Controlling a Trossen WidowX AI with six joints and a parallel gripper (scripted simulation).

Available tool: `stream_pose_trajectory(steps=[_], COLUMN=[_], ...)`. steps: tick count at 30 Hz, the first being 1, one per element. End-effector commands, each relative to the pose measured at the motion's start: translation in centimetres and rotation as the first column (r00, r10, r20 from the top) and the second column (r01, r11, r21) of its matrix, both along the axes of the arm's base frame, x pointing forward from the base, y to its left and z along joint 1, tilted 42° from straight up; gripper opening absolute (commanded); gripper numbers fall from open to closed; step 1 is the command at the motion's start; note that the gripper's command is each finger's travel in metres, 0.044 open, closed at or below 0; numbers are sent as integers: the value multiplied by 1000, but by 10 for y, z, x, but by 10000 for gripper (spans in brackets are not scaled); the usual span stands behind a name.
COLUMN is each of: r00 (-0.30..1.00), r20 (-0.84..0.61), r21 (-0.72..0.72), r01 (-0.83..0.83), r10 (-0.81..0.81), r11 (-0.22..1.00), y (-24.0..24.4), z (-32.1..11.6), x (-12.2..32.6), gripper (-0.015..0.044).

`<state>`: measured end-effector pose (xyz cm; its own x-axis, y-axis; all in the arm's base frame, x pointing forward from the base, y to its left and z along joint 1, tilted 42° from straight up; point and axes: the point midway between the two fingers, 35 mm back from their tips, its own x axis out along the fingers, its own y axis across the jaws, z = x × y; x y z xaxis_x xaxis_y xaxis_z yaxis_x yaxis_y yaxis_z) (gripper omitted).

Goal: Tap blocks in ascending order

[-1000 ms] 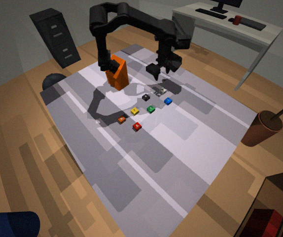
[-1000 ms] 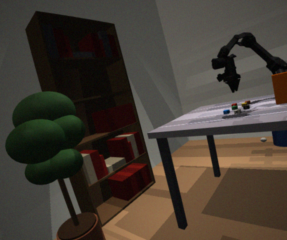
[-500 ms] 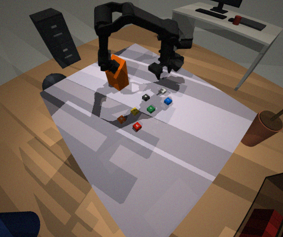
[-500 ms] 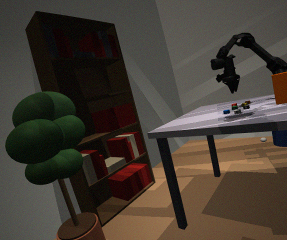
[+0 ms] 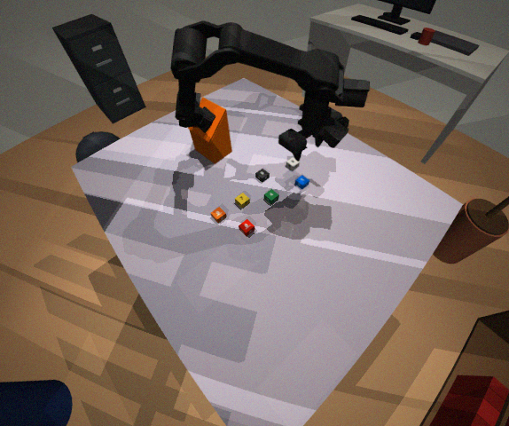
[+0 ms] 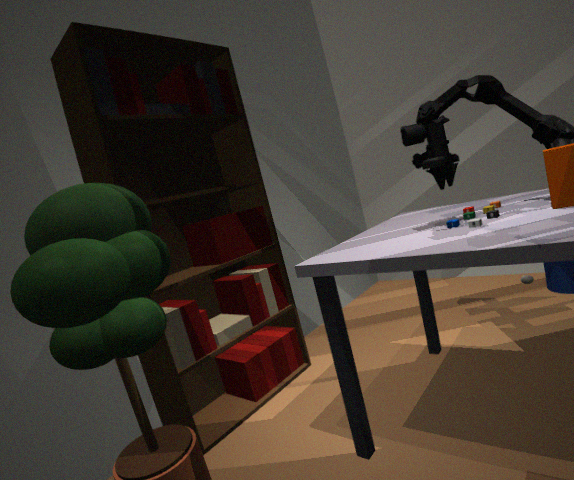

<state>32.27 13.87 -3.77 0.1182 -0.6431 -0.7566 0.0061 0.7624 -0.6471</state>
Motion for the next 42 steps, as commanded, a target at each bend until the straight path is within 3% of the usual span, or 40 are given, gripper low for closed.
stream_pose_trajectory(steps=[1, 18, 25, 32, 42], r00=[1000, 1000, 1000, 1000, 1000], r20=[-15, -16, -19, -15, -15], r21=[-10, -9, 9, -22, -25], r01=[-14, -14, -20, -14, -13], r10=[14, 14, 20, 14, 13], r11=[1000, 1000, 1000, 1000, 1000], y=[-1, -3, -86, -183, -189], z=[1, 3, 83, 162, 167], x=[4, 6, 34, 22, 19], gripper=[400, 400, 400, 400, 400])
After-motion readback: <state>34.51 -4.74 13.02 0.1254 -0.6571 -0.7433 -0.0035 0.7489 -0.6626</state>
